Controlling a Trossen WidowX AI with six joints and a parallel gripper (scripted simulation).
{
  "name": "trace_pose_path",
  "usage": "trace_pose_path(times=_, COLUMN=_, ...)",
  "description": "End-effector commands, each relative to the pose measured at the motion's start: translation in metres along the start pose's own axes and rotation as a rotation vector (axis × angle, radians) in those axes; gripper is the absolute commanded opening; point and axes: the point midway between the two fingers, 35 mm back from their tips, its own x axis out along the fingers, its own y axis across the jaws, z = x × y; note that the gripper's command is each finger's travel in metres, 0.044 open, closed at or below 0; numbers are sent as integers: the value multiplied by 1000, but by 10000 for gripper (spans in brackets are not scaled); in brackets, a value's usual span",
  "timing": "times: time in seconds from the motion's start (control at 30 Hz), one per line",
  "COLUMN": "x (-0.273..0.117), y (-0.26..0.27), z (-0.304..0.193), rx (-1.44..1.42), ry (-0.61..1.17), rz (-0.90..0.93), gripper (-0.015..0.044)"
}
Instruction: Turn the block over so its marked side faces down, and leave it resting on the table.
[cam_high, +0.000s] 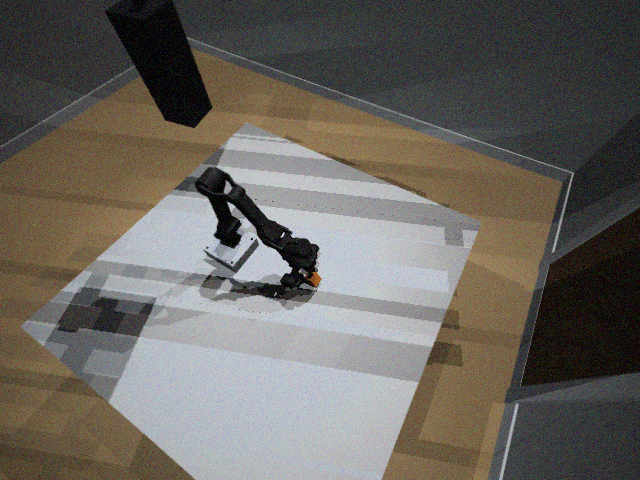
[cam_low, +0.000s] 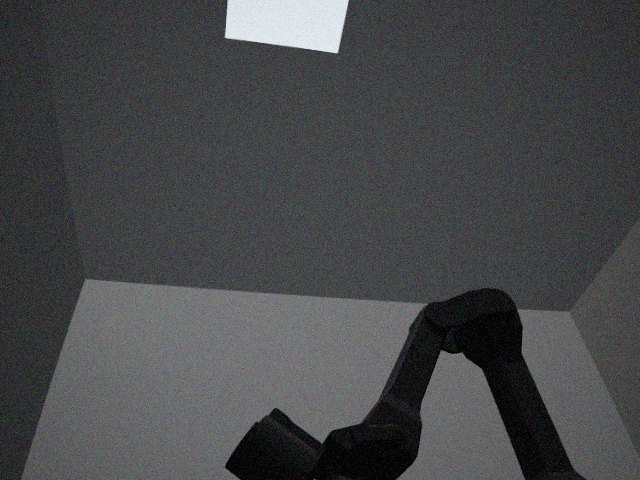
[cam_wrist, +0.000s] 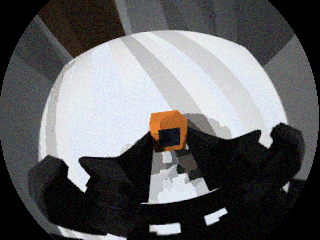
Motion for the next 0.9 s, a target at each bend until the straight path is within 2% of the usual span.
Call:
trace_pose_path(times=0.0, x=8, y=0, z=-3, rx=0, ry=-47, rz=-4, gripper=0)
trace_pose_path(times=0.43, x=19, y=0, z=-12, rx=-1, ry=-224, rz=-5, gripper=0)
trace_pose_path(times=0.87, x=9, y=-2, z=-20, rx=3, ry=-399, rz=-5, gripper=0)
